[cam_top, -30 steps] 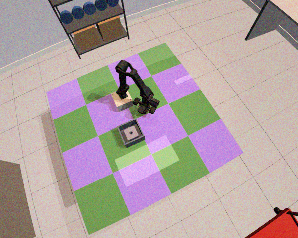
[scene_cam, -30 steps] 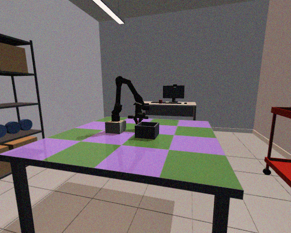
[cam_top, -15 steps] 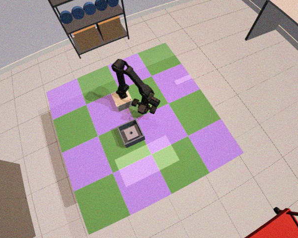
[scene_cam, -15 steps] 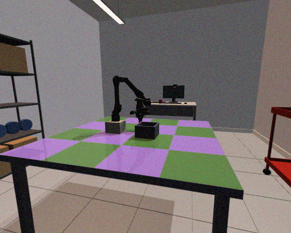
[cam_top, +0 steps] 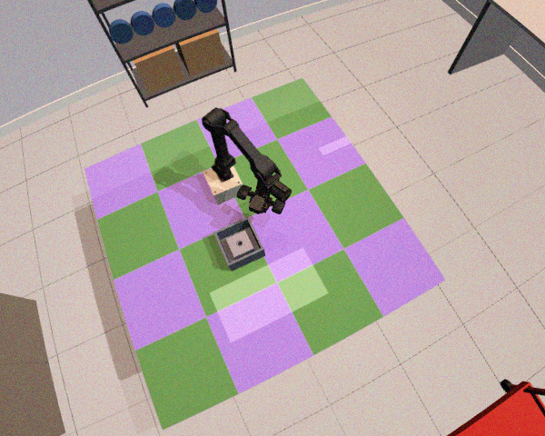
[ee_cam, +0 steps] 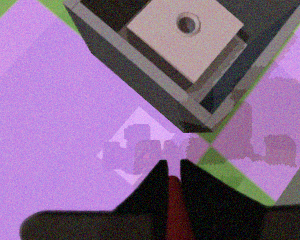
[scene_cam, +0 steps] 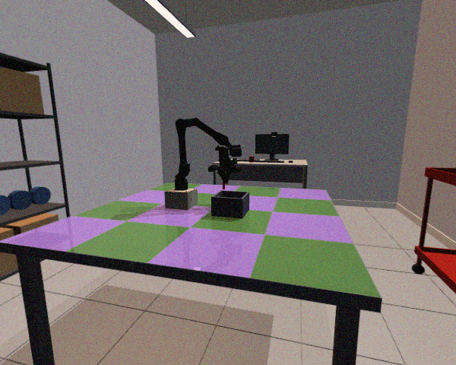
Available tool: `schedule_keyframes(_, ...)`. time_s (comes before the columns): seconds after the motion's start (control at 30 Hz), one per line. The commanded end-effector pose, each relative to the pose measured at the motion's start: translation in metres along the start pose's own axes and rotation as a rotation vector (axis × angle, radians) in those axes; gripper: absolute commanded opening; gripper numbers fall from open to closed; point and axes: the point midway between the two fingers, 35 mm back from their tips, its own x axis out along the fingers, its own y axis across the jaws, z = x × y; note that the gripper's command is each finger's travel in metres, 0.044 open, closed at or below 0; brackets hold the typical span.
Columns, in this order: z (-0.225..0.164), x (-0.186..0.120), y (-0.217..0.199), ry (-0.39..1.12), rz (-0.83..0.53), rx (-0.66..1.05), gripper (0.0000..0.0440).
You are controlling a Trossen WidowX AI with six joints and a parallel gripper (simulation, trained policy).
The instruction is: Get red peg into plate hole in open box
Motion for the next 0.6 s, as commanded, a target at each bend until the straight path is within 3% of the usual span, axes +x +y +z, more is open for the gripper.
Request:
schedule_keyframes(0.0, 0.017, -0.004, 0.0, -0.012, -0.009, 0.007, 0.0)
schedule_keyframes(0.57, 0.09, 0.009, -0.017, 0.005, -0.033, 0.106, 0.0)
